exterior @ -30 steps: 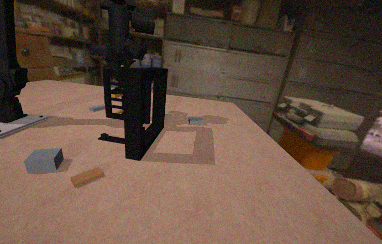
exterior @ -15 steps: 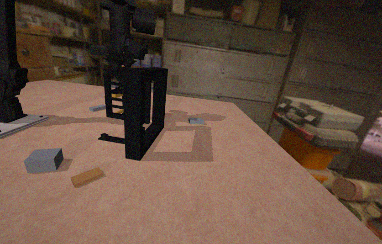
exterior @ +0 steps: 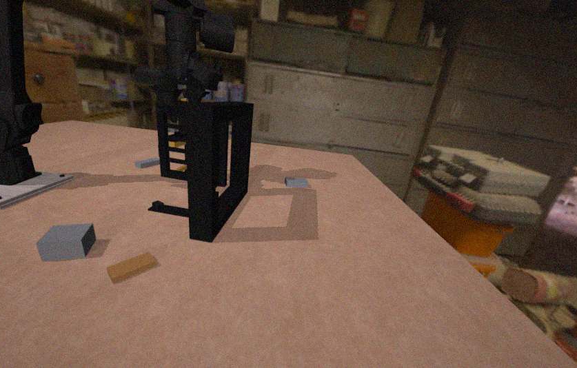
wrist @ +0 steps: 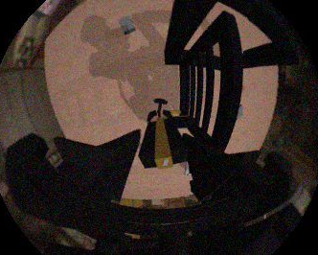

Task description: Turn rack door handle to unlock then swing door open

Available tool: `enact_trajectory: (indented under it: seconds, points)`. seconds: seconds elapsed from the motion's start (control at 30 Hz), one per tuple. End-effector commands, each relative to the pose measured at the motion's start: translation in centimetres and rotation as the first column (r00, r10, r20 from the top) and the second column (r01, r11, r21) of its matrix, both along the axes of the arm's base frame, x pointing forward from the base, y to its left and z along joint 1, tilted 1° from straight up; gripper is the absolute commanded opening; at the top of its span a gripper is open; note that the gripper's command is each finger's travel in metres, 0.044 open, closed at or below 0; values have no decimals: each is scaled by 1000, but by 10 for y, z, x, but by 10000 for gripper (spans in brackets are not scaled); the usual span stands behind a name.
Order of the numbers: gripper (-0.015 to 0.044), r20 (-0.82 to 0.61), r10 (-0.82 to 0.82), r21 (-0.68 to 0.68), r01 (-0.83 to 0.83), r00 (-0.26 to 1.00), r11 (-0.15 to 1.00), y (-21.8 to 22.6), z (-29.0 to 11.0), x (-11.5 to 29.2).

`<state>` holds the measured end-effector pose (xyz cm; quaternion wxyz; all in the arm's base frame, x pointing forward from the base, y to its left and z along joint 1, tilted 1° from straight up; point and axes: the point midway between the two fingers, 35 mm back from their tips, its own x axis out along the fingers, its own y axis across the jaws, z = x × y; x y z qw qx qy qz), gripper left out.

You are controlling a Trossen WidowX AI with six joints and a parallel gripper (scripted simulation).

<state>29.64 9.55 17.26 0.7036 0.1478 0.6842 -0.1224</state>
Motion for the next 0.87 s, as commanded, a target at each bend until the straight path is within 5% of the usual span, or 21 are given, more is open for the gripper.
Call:
enact_trajectory:
  seconds: [0.0, 0.83]
  points:
    - [287, 8, -7, -2, 7, 1000, 1000, 0, 5, 1]
    - [287, 52, -9, 12, 9, 999, 1000, -1, 41, -1]
